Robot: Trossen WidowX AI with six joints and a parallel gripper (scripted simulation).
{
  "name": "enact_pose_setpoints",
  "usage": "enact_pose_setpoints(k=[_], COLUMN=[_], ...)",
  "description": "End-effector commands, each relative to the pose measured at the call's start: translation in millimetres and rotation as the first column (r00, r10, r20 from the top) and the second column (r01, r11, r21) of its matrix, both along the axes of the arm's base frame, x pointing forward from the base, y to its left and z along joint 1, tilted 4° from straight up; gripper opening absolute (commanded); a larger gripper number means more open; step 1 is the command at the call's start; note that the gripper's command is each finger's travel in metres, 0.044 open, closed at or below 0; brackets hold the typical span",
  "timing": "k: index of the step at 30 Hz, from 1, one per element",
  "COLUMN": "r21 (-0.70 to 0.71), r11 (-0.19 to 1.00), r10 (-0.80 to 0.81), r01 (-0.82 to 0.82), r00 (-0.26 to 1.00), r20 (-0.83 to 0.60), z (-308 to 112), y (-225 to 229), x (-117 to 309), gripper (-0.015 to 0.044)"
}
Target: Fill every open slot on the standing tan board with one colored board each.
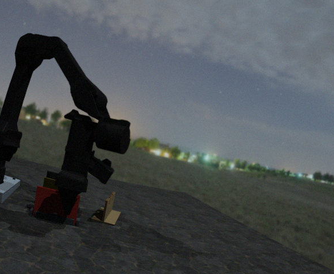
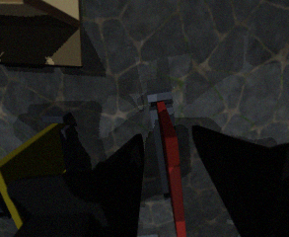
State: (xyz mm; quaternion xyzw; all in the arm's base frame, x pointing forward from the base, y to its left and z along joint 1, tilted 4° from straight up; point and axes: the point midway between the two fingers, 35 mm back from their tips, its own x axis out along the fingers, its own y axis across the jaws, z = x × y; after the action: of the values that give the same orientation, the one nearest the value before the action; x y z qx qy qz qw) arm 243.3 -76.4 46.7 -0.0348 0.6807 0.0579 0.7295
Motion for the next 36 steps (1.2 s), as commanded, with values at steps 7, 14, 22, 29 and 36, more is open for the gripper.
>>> enact_pose_setpoints(k=[7, 14, 22, 29, 36], r21=[0.003, 0.003, 0.003, 0.003, 0.003], r11=[1.0, 1.0, 1.0, 1.0, 1.0], r10=[-0.005, -0.005, -0.005, -0.005, -0.005], r01=[0.005, 0.005, 0.005, 0.005, 0.005], r00=[1.0, 1.0, 1.0, 1.0, 1.0], r20=[-0.004, -0.004, -0.004, -0.004, -0.004], z=[-3.4, -3.1, 10.3, 24.0, 38.5], y=[0.9, 0.9, 0.3, -0.3, -1.0], x=[-1.5, -1.5, -2.3, -3.1, -3.9], gripper=[0.0, 0.0, 0.0, 0.0, 0.0])
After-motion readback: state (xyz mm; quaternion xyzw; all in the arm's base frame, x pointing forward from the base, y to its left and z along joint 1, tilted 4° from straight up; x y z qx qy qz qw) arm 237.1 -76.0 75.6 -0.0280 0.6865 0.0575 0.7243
